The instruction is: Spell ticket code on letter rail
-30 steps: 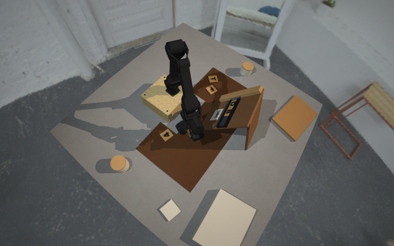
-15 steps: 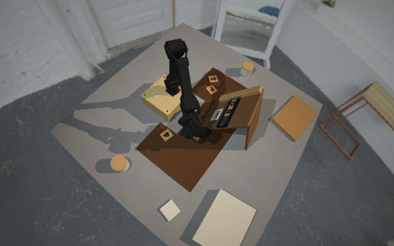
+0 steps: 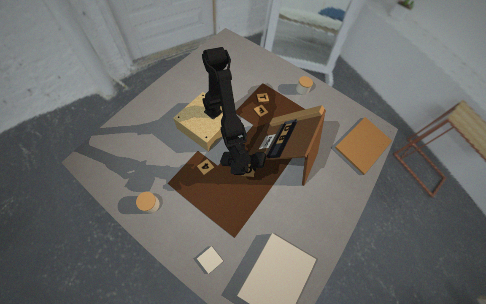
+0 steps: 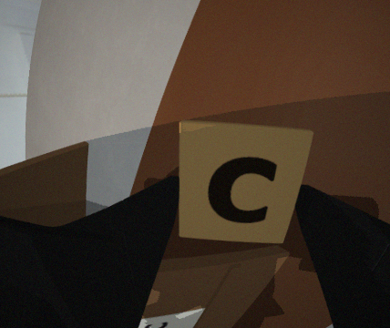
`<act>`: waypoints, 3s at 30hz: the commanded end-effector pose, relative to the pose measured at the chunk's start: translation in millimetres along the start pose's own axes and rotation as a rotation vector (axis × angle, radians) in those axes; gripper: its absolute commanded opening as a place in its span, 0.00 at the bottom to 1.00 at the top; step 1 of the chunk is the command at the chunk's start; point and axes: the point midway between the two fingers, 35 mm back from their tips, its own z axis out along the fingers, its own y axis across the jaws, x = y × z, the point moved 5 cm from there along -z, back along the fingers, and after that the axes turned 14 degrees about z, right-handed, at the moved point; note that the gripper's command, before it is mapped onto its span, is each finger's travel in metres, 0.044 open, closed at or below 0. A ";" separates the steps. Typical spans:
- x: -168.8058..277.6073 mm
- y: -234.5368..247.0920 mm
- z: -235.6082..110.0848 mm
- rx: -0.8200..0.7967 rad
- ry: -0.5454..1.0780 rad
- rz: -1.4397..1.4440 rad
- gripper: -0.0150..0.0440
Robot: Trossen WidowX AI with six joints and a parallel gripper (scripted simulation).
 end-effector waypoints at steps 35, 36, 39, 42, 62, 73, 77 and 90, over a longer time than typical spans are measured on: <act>-25.9 57.5 -33.8 -0.362 -0.237 -1.193 0.25; -26.3 58.7 -34.8 -0.367 -0.247 -1.221 0.25; -27.5 61.8 -37.6 -0.382 -0.276 -1.294 0.25; -27.8 62.4 -38.2 -0.385 -0.283 -1.310 0.25; -21.3 61.0 -36.7 -0.385 -0.282 -1.310 0.25; -14.7 60.3 -36.2 -0.385 -0.282 -1.309 0.25; -12.7 60.3 -36.2 -0.385 -0.282 -1.309 0.25; -6.2 60.6 -36.5 -0.386 -0.281 -1.309 0.25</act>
